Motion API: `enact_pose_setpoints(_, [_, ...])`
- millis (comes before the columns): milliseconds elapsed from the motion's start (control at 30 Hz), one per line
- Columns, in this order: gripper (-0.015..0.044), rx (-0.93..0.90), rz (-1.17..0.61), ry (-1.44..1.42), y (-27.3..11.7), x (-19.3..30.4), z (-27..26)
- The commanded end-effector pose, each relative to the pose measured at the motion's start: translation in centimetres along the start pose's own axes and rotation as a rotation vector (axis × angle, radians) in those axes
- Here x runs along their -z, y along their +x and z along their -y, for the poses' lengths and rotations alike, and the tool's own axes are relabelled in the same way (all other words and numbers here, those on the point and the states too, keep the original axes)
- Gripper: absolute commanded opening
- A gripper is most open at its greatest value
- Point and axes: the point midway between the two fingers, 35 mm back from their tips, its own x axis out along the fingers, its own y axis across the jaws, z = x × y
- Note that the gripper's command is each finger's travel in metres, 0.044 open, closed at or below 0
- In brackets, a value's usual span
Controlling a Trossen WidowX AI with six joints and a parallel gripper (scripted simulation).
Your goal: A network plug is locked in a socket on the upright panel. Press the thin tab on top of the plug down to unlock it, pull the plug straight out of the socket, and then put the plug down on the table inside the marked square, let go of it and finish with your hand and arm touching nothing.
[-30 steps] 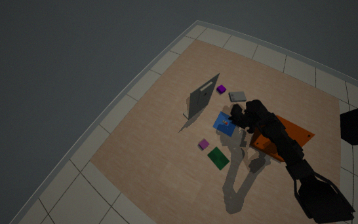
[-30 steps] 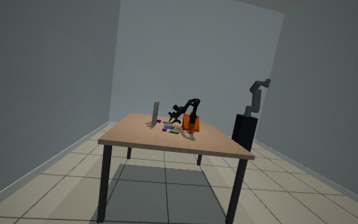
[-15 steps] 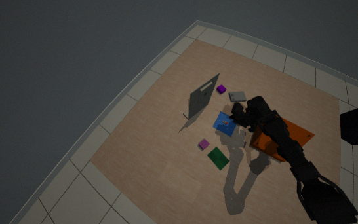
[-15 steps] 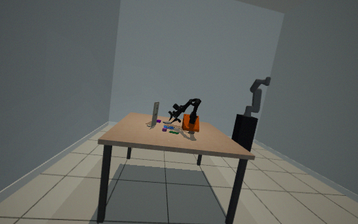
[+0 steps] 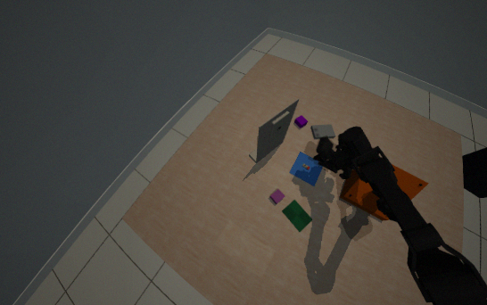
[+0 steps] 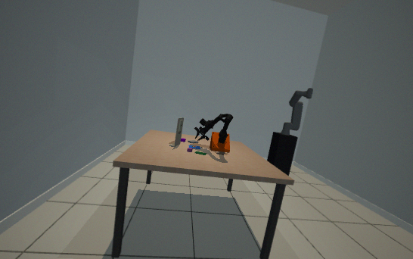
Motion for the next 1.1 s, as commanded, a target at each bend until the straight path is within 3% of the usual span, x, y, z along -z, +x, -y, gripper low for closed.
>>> enact_pose_setpoints(0, [0.0156, -0.004, -0.003, -0.009, -0.4, 0.1, -0.4])
enact_pose_setpoints(1067, [0.0156, -0.012, -0.012, -0.006, -3.4, 0.5, -1.8])
